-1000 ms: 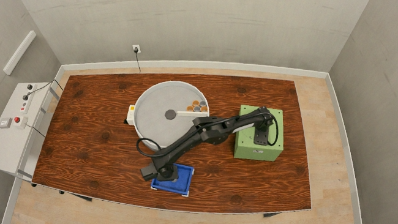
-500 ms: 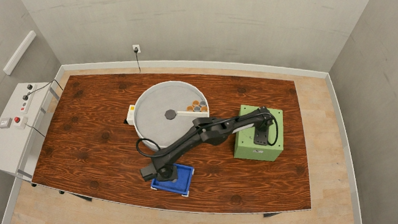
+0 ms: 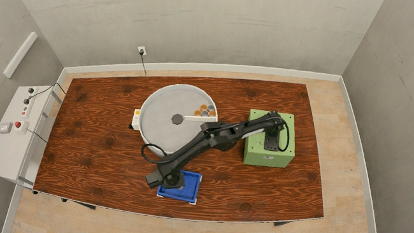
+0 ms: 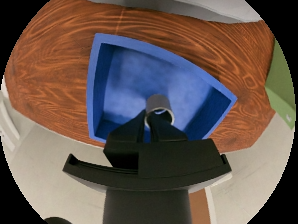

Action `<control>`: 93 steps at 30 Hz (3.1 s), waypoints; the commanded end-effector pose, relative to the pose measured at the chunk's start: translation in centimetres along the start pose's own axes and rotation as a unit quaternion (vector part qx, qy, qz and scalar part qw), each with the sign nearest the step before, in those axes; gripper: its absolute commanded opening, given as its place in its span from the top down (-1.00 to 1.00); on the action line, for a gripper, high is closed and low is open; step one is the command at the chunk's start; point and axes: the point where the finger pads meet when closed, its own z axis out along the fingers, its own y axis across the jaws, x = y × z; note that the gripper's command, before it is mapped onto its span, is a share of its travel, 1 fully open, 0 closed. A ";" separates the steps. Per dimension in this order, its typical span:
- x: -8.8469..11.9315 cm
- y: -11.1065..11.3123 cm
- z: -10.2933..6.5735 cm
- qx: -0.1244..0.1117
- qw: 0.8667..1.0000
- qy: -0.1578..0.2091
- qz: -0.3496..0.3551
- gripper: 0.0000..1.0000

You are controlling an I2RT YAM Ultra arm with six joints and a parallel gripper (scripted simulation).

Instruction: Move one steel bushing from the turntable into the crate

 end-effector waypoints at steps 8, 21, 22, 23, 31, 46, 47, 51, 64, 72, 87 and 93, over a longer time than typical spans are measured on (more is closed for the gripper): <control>-0.2 1.1 -1.7 -0.016 1.000 0.002 0.003 1.00; -0.2 1.1 -1.7 -0.016 1.000 0.002 0.003 1.00; -0.2 1.2 -1.8 -0.016 1.000 0.002 0.003 1.00; -0.2 1.2 -1.8 -0.017 1.000 0.003 0.003 1.00; -0.3 1.4 -2.4 -0.023 1.000 0.004 0.002 1.00; -0.2 0.9 -1.8 -0.017 1.000 0.003 0.000 1.00; -0.2 0.9 -1.8 -0.017 1.000 0.003 0.000 1.00; -0.2 0.9 -1.8 -0.017 1.000 0.003 0.000 1.00; -0.2 0.9 -1.8 -0.017 1.000 0.003 0.000 1.00; -0.3 0.6 -1.5 -0.014 1.000 0.002 0.000 1.00; -0.1 0.8 -1.5 -0.019 1.000 0.003 0.000 1.00; -0.1 0.8 -1.5 -0.019 1.000 0.003 0.000 1.00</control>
